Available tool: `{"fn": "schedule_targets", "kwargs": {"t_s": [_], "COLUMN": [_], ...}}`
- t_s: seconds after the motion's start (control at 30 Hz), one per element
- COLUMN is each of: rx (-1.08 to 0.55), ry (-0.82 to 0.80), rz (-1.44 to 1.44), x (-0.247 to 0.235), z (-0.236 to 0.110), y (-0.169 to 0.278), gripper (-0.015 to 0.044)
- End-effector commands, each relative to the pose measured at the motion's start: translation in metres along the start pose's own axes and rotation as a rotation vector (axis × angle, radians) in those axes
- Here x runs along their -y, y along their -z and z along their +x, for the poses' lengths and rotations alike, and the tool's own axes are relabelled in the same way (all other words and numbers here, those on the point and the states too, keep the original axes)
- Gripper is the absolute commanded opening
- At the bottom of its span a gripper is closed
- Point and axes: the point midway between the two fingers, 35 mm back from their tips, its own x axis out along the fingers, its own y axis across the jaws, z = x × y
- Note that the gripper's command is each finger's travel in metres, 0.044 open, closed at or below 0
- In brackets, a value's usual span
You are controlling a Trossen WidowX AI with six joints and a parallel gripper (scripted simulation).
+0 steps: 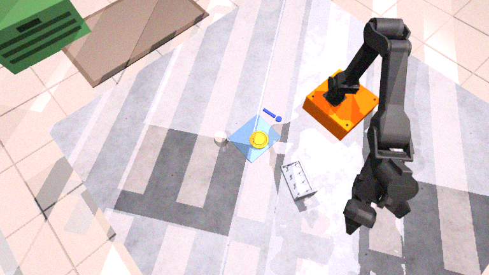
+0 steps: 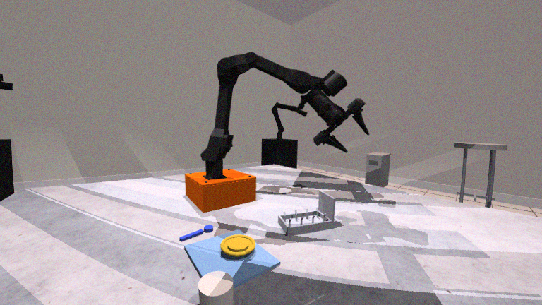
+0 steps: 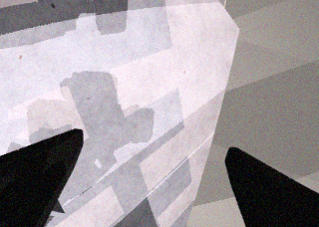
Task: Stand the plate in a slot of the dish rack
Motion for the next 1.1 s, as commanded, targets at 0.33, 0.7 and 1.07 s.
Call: {"fn": "schedule_targets", "kwargs": {"t_s": [0.33,0.7,1.07], "rx": [-0.185,-0.321,-0.472], "ry": [-0.106,-0.173,-0.233], "rz": [0.327,0.596,0.921], "x": [0.007,0.000,-0.016], "z": [0.000,-0.013,-0.037], "y": [0.099,0.170,0.236], "gripper": [0.0400,0.0400,0.0400]}}
